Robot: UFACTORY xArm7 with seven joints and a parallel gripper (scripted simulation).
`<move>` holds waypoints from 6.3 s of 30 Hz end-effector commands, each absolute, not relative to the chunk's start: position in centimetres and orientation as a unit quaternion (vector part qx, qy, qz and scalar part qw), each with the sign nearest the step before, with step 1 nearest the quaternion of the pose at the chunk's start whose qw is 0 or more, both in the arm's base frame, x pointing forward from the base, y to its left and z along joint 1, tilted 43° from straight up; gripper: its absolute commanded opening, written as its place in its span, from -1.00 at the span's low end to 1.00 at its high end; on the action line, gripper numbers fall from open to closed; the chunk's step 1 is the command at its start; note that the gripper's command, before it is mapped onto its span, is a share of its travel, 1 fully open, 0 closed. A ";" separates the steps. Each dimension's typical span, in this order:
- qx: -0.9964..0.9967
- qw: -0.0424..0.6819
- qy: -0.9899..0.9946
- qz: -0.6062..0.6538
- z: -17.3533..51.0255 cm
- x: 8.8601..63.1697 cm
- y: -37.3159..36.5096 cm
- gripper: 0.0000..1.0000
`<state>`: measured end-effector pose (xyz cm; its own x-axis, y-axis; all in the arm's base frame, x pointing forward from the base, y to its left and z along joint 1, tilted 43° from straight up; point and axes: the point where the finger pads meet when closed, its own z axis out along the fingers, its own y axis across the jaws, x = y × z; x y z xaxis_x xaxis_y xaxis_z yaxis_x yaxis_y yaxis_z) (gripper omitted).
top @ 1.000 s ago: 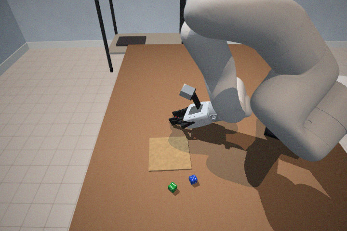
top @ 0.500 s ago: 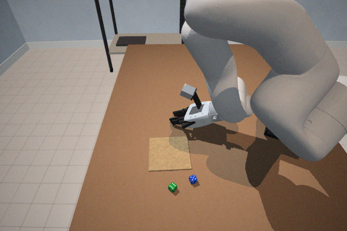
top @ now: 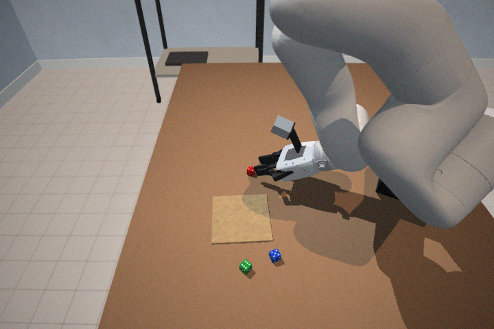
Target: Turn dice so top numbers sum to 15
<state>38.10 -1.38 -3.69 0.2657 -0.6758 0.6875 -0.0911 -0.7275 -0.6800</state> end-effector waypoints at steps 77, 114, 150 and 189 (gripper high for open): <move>-0.922 0.358 0.091 -0.112 3.9 40.9 -8.7 -0.28; -0.915 0.324 -0.163 -0.177 2.7 40.9 -7.8 1.00; -0.748 0.212 -0.551 -0.302 0.7 40.6 -5.7 -0.28; -0.748 0.212 -0.551 -0.302 0.5 40.6 -5.6 -0.28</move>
